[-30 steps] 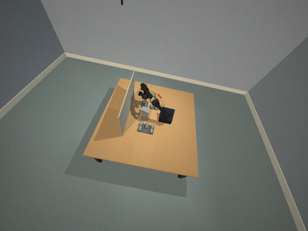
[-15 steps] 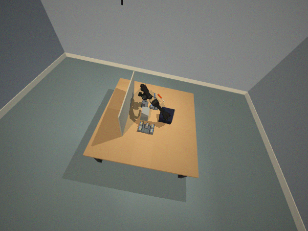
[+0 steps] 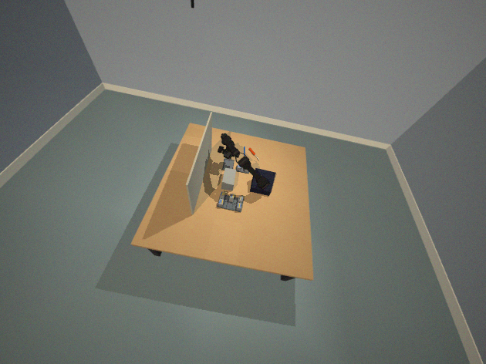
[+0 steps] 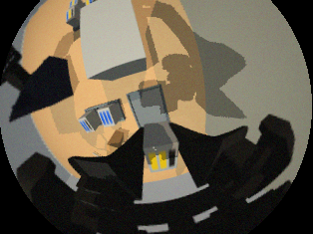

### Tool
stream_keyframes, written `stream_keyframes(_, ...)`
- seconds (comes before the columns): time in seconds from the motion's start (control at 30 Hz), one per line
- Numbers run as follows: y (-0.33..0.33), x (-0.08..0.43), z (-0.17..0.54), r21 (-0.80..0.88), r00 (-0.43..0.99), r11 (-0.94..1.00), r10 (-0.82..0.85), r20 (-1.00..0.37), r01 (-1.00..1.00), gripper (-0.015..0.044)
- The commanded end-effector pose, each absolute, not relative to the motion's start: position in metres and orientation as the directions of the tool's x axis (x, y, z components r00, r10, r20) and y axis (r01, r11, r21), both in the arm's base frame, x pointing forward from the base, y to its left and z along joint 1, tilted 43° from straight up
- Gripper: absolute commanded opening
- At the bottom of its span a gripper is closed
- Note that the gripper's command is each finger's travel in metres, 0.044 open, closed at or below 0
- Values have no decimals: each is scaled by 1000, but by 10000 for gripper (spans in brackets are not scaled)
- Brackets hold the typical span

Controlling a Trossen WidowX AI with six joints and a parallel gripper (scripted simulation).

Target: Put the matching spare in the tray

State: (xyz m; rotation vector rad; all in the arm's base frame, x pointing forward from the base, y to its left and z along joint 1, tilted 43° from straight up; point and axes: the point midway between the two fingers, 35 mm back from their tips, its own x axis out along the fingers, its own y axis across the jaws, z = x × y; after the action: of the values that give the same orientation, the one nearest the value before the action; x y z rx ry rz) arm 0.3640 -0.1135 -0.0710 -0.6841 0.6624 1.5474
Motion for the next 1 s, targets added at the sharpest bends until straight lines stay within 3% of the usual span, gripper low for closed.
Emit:
stream_keyframes(0.0, -110, 364, -75, 24, -67, -75, 660, -748, -997, 0)
stream_keyframes(0.97, -91, 363, -96, 23, -67, -74, 661, -748, -997, 0)
